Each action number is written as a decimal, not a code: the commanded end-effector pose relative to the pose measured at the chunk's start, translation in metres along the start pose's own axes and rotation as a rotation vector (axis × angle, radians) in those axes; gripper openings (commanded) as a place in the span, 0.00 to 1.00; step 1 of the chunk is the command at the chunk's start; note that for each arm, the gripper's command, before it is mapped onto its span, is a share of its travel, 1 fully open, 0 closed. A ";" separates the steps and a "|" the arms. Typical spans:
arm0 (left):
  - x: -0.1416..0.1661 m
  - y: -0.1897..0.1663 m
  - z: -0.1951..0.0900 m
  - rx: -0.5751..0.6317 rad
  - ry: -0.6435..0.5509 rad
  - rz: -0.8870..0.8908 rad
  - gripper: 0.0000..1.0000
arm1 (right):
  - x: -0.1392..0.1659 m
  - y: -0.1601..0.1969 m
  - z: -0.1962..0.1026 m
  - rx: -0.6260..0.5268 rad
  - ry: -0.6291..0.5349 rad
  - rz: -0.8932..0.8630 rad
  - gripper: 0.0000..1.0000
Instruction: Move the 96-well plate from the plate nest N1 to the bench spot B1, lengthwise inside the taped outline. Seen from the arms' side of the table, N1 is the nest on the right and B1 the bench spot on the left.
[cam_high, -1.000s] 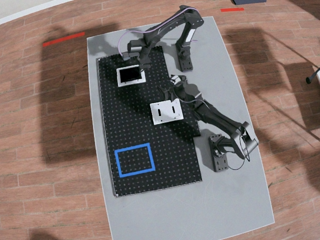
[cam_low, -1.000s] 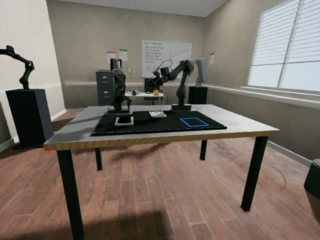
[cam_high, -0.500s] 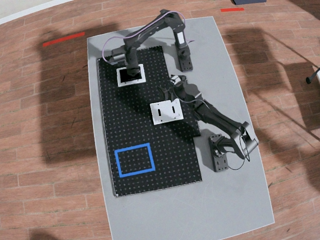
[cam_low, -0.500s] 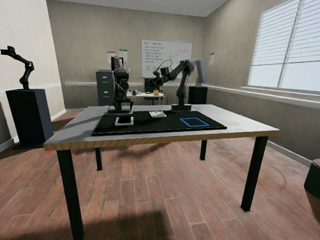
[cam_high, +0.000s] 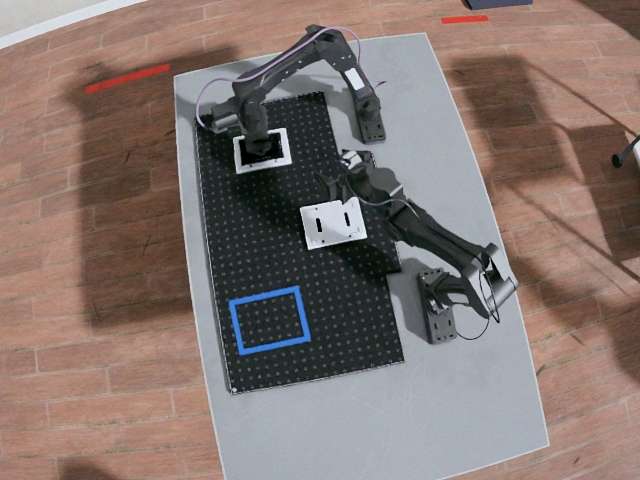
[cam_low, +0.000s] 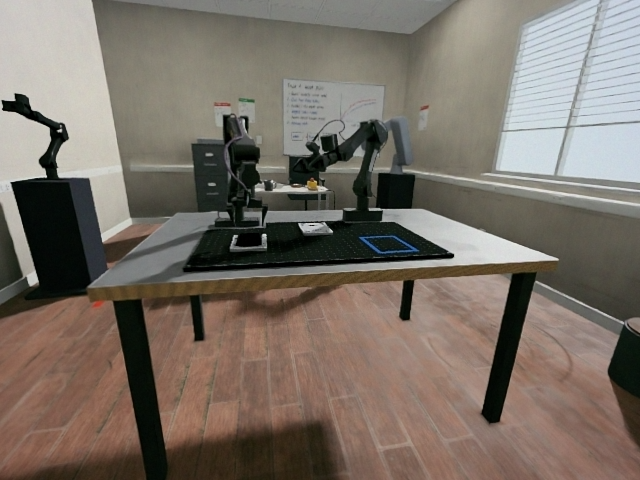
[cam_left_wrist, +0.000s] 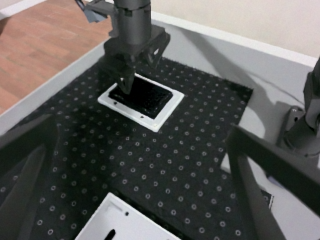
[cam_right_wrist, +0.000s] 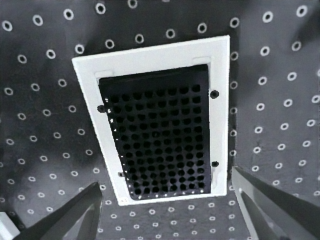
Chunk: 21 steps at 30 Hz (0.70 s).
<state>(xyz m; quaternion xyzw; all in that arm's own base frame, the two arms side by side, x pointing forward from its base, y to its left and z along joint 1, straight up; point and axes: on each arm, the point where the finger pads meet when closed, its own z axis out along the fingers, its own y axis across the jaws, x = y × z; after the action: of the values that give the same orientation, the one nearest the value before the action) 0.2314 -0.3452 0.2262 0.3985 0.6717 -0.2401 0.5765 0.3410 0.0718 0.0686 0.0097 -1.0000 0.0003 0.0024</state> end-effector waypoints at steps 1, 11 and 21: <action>-0.017 0.001 0.001 -0.004 -0.040 0.003 1.00 | -0.004 0.000 -0.003 -0.001 -0.009 0.013 1.00; -0.017 0.001 0.001 -0.004 -0.040 0.003 1.00 | -0.006 0.000 0.010 -0.003 -0.017 0.010 1.00; -0.017 0.001 0.001 -0.004 -0.040 0.003 1.00 | -0.006 0.000 0.025 -0.003 -0.017 0.010 1.00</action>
<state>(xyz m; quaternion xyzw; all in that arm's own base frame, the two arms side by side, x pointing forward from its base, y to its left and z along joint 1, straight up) 0.2314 -0.3452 0.2262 0.3985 0.6717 -0.2401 0.5765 0.3417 0.0719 0.0457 0.0086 -0.9999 0.0013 0.0076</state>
